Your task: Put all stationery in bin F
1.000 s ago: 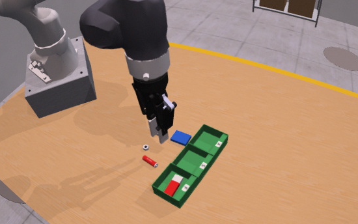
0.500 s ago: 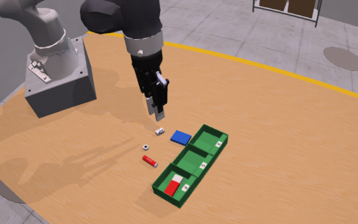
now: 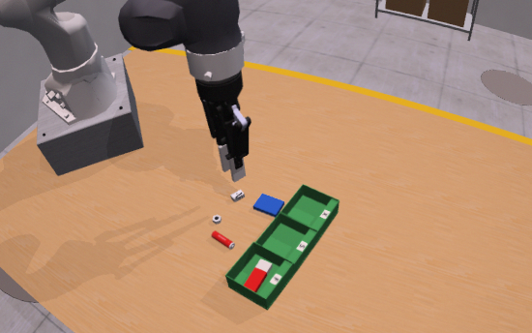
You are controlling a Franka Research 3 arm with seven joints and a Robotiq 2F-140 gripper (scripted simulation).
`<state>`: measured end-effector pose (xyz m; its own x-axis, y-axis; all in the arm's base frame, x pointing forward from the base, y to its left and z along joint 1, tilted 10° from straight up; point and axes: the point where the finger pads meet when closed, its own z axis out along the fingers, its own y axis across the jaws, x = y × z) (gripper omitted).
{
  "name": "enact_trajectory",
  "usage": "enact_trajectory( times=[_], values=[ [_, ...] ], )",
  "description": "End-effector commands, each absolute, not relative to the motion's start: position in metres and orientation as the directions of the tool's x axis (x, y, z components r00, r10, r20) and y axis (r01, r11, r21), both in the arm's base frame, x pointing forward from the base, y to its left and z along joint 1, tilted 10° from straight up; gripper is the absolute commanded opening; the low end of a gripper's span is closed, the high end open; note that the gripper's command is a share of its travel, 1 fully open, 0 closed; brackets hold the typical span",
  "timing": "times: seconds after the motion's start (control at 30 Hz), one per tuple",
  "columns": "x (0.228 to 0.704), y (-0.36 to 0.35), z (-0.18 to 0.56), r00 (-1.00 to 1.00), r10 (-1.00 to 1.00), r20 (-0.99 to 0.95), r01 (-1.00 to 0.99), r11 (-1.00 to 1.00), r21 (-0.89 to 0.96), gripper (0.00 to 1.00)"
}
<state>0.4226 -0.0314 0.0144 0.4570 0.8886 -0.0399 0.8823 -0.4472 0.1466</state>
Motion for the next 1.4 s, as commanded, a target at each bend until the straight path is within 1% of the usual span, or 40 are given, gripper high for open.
enact_trajectory(
  times=[0.0, 1.03, 1.37],
  values=[
    [0.425, -0.031, 0.015, 0.505, 0.862, -0.039, 0.855, -0.493, 0.162, 0.18],
    [0.424, -0.032, 0.015, 0.505, 0.862, -0.039, 0.855, -0.493, 0.162, 0.18],
    [0.428, -0.035, -0.016, 0.505, 0.862, -0.039, 0.855, -0.493, 0.162, 0.18]
  ],
)
